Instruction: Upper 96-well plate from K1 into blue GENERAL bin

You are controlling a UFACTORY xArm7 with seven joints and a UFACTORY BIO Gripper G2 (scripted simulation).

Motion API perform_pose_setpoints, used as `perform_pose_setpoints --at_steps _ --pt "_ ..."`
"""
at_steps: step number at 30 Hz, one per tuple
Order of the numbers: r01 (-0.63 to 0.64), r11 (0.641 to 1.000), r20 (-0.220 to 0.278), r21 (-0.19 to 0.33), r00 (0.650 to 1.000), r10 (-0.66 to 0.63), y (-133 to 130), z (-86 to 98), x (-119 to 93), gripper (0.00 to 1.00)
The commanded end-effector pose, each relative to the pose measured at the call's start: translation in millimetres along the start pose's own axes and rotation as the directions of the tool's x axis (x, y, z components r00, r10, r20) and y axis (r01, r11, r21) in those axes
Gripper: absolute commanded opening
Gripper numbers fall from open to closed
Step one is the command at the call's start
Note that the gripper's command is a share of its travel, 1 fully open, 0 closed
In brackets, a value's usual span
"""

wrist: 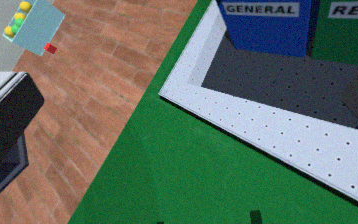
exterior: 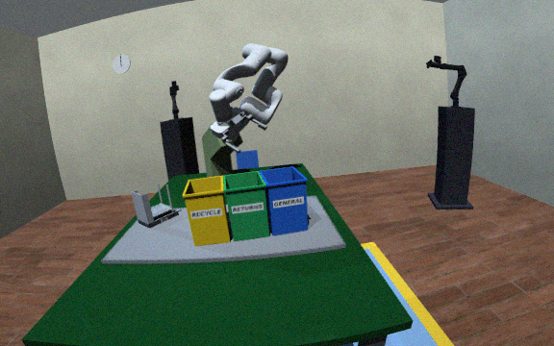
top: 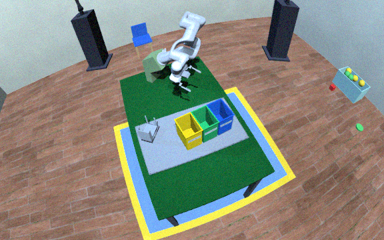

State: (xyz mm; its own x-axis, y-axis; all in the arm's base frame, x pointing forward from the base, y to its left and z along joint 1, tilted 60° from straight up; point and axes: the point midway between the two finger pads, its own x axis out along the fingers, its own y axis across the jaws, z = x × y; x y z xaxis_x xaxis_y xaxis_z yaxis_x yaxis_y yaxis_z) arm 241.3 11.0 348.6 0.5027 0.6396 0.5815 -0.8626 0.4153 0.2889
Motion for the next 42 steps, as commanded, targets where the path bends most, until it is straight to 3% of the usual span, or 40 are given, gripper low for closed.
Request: perform_pose_setpoints --at_steps 1,17,18,20,22,25,28,31,34,37,40,42 --pt "0.000 1.000 0.001 -0.002 1.000 0.000 0 0.8 0 1.00" --pt "0.000 1.000 0.001 -0.002 1.000 0.000 0 0.8 0 1.00" --pt "0.024 1.000 0.021 -0.013 0.999 -0.024 -5 3.3 -1 0.37" --pt "0.048 0.998 0.066 -0.044 0.997 -0.045 -12 7.1 5 0.37" --pt "0.048 0.998 0.066 -0.044 0.997 -0.045 -17 9.8 10 0.37" --pt "0.103 0.992 0.133 -0.078 0.987 -0.092 -29 16.7 15 0.37" --pt "0.103 0.992 0.133 -0.078 0.987 -0.092 -33 19.1 17 0.37" --pt "0.166 0.980 0.200 -0.105 0.969 -0.143 -45 26.6 21 0.37" --pt "0.166 0.980 0.200 -0.105 0.969 -0.143 -50 29.1 23 0.37" --pt "0.235 0.964 0.268 -0.125 0.944 -0.195 -62 36.9 25 0.37" --pt "0.235 0.964 0.268 -0.125 0.943 -0.195 -66 39.4 25 0.37" --pt "0.285 0.949 0.313 -0.133 0.921 -0.233 -75 44.8 25 0.37"
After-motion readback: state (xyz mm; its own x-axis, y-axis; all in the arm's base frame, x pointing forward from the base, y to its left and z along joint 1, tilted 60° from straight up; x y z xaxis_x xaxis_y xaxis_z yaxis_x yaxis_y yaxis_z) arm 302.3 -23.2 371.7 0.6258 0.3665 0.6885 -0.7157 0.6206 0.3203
